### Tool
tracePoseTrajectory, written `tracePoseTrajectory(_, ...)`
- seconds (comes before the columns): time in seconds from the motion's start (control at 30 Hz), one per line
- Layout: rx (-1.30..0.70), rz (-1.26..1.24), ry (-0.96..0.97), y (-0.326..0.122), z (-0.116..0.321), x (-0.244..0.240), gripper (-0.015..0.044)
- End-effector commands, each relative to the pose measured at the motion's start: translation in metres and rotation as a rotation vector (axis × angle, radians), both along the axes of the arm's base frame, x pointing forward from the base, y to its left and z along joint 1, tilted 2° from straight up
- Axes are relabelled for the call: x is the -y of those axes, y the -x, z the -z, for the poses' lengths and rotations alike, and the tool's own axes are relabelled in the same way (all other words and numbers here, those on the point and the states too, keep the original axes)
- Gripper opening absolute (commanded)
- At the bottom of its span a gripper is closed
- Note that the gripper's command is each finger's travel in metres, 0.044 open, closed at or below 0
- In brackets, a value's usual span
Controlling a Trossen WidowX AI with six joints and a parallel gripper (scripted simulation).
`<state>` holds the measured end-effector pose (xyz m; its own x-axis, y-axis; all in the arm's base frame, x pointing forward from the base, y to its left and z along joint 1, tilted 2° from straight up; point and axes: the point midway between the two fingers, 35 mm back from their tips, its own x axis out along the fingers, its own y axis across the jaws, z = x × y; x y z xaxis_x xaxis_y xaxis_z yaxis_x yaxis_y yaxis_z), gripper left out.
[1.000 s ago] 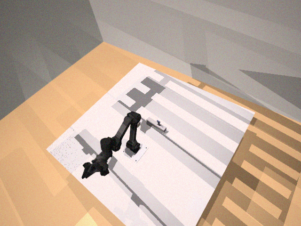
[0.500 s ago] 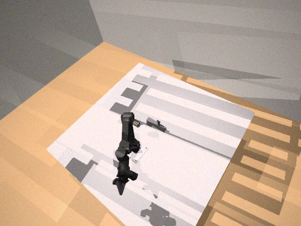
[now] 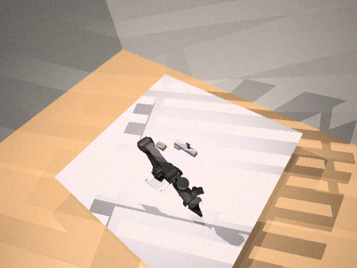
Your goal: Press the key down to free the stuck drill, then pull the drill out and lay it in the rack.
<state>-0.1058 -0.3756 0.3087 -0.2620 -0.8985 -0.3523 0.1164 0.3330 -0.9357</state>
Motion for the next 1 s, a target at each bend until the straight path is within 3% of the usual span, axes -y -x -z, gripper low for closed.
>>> tracePoseTrajectory(0.0,0.159,-0.113,-0.095,-0.069,0.022,0.009,0.0)
tracePoseTrajectory(0.27,0.386,-0.287,-0.365,-0.202,0.065,-0.018,0.0)
tracePoseTrajectory(0.57,0.474,-0.372,-0.736,-0.318,0.105,-0.112,0.0)
tracePoseTrajectory(0.77,0.411,-0.358,-0.968,-0.361,0.124,-0.199,0.0)
tracePoseTrajectory(0.97,0.264,-0.303,-1.128,-0.371,0.136,-0.289,0.0)
